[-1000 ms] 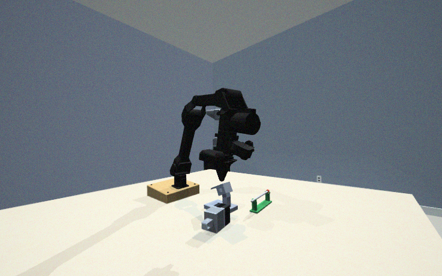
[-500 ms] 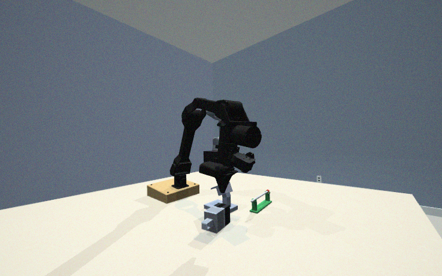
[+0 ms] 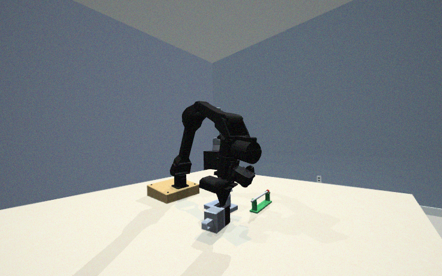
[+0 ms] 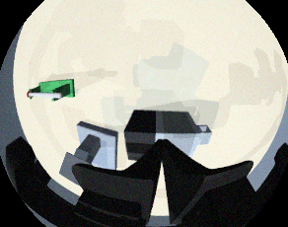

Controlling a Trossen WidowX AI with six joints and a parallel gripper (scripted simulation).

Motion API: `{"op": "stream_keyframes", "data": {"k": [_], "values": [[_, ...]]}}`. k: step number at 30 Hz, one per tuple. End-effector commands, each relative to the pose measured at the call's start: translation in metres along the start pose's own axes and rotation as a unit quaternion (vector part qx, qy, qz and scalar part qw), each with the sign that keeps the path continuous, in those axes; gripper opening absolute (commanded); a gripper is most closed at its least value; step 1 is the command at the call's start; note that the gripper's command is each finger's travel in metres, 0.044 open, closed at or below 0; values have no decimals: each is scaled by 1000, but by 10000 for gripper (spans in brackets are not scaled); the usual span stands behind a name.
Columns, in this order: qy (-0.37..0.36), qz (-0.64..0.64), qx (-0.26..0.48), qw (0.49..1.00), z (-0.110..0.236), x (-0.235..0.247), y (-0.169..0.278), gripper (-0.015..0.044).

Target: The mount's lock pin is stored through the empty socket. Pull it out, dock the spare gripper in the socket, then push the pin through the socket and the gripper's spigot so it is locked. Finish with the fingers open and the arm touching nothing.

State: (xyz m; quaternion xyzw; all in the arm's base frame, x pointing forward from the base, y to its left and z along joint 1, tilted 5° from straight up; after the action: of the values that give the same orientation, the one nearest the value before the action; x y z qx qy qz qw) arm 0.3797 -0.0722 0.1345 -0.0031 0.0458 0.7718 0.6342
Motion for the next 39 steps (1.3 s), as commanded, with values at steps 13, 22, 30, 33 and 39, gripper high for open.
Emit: {"op": "stream_keyframes", "data": {"k": [13,22,30,33,39], "values": [[1,-1,4,1000,-13,0,-6,0],[1,-1,4,1000,-13,0,-10,0],[1,-1,4,1000,-12,0,-13,0],[1,-1,4,1000,-12,0,-14,0],[1,-1,4,1000,-12,1,-16,0]]}}
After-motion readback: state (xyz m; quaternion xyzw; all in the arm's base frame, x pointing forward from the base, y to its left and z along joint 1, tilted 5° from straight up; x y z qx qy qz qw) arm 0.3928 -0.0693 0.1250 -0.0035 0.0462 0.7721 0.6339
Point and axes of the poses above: the point midway between the two fingers, 35 mm back from their tips, its own z axis back along the fingers, its own x axis across the jaws, y = z × x, the point moved 4 cm from there along z, back along the fingers, and after that the axes turned 2 degrees about -z, right-handed, at the moved point
